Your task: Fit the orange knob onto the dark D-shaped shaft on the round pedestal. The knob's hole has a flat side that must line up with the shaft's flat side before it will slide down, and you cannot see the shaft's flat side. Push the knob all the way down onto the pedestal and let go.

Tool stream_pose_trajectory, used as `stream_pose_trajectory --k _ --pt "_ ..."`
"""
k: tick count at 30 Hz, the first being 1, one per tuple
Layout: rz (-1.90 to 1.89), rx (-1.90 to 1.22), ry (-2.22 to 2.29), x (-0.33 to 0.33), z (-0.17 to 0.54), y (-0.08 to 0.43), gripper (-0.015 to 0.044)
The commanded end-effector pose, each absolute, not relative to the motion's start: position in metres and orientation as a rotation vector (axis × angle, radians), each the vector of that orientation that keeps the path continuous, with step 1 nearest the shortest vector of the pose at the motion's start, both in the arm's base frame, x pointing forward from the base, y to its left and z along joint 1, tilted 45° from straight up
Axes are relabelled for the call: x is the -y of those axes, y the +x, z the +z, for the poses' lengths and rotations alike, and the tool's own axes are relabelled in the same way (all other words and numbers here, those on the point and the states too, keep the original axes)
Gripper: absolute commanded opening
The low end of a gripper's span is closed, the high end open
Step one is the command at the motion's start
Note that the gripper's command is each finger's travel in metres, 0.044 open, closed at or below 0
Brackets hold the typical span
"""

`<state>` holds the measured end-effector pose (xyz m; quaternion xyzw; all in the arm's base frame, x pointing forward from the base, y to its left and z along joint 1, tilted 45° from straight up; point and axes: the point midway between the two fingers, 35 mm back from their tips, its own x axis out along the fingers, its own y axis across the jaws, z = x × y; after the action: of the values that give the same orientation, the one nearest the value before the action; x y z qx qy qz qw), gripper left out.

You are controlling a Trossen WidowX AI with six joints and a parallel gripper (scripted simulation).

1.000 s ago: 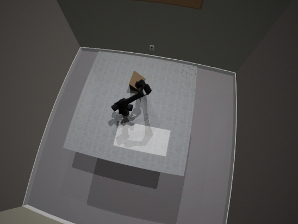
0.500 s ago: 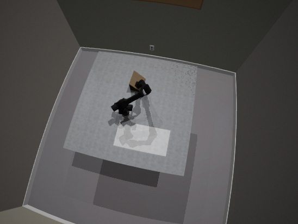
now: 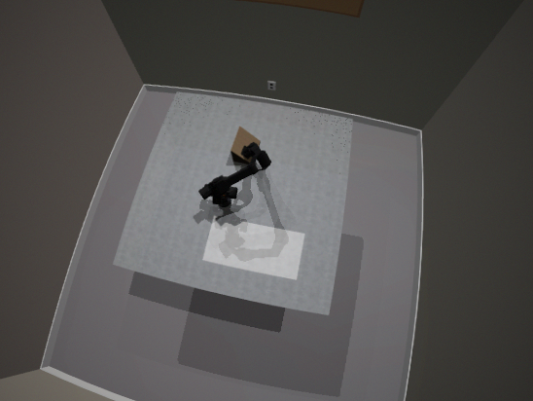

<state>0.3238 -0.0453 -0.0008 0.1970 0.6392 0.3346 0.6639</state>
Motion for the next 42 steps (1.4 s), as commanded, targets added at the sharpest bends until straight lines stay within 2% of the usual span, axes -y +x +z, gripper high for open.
stream_pose_trajectory --k 1,12,19,42 --pt "0.753 -1.441 0.450 0.0447 -0.0006 0.3233 0.0000" --pt "0.759 -1.437 0.443 0.0468 0.0039 0.3235 0.0000" --pt "0.893 -1.345 0.289 0.0477 0.0048 0.3246 0.0000" --pt "0.893 -1.345 0.289 0.0471 -0.0018 0.3279 0.0000"
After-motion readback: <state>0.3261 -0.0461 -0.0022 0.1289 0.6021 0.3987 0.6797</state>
